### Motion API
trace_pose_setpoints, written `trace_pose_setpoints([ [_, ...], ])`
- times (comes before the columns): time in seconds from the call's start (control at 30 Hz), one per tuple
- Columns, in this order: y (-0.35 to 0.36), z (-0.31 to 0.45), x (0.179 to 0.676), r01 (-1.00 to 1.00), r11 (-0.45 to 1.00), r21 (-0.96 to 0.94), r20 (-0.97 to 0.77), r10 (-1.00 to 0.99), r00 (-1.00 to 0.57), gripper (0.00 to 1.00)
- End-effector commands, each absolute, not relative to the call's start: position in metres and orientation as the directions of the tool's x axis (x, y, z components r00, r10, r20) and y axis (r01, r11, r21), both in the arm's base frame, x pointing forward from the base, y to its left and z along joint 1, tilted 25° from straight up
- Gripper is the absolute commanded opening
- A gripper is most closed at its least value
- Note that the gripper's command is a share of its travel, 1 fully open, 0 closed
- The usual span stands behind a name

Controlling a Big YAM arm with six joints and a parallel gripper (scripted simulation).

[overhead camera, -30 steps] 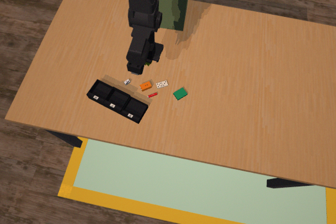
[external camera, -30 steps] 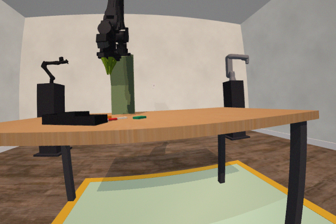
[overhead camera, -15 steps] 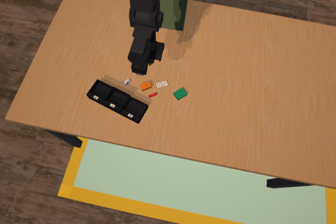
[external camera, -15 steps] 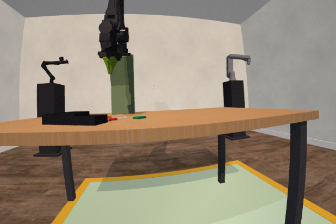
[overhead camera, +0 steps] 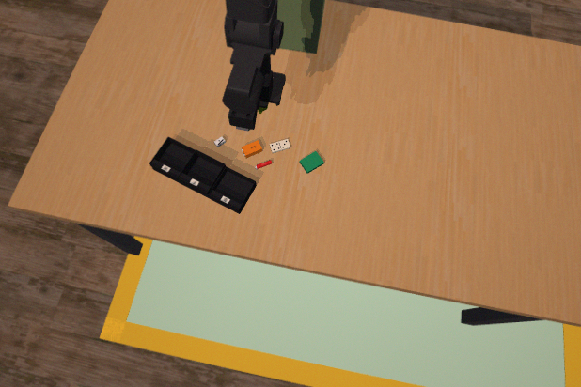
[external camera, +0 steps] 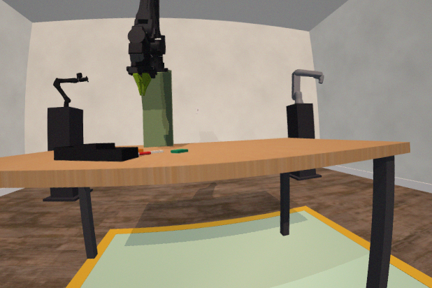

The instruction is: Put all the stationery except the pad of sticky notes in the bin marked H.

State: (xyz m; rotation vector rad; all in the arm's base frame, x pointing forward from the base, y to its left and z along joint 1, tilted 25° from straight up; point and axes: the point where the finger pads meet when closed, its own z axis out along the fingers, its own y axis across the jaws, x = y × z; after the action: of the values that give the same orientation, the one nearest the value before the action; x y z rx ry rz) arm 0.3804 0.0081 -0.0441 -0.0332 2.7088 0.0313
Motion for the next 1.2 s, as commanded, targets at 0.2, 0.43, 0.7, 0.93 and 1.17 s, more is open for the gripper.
trace_pose_setpoints([
  [0.2, 0.011, -0.042, 0.39, -0.023, 1.0, 0.018, -0.424, -0.013, -0.906, 0.08],
  [0.43, 0.01, -0.038, 0.389, -0.028, 0.999, 0.016, -0.437, -0.018, -0.899, 0.08],
  [0.7, 0.011, -0.038, 0.389, -0.028, 0.999, 0.016, -0.437, -0.018, -0.899, 0.08],
  [0.93, 0.011, -0.038, 0.389, -0.028, 0.999, 0.016, -0.437, -0.018, -0.899, 0.08],
  [1.17, -0.013, -0.05, 0.405, 0.127, 0.988, 0.087, -0.431, 0.152, -0.889, 0.08],
])
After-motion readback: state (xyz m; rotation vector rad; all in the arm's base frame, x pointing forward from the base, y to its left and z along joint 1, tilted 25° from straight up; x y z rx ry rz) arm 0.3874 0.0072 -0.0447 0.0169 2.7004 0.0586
